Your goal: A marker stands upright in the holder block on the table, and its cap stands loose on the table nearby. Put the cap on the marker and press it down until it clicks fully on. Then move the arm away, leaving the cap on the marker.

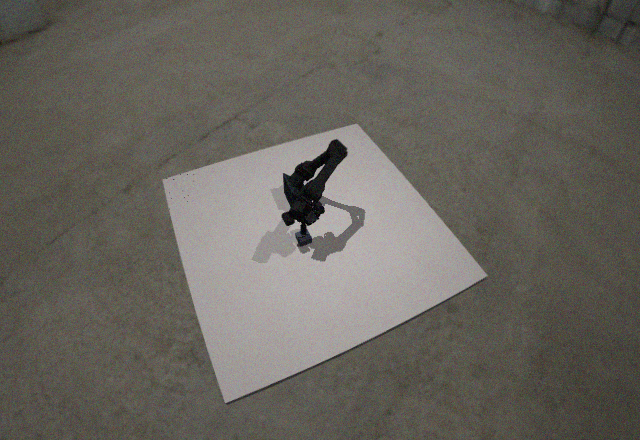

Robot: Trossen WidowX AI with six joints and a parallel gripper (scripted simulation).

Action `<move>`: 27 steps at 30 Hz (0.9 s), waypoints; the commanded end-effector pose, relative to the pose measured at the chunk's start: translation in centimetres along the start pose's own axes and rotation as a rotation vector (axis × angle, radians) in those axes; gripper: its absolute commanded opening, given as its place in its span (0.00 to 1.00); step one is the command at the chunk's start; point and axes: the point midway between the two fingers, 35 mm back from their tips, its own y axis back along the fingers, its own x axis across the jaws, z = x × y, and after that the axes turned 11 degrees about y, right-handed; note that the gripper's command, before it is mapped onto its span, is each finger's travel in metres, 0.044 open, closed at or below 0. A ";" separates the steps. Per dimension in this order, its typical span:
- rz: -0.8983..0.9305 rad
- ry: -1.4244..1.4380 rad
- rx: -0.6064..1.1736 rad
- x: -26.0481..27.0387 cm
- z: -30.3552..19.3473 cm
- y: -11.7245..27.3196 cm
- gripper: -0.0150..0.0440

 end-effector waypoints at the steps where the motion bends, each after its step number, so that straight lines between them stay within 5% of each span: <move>1: 0.009 -0.006 -0.001 0.1 -0.1 -0.9 0.25; 19: -0.002 -0.001 -0.004 0.0 0.1 -1.3 0.25; 27: -0.003 -0.003 -0.002 -0.1 0.0 7.4 0.25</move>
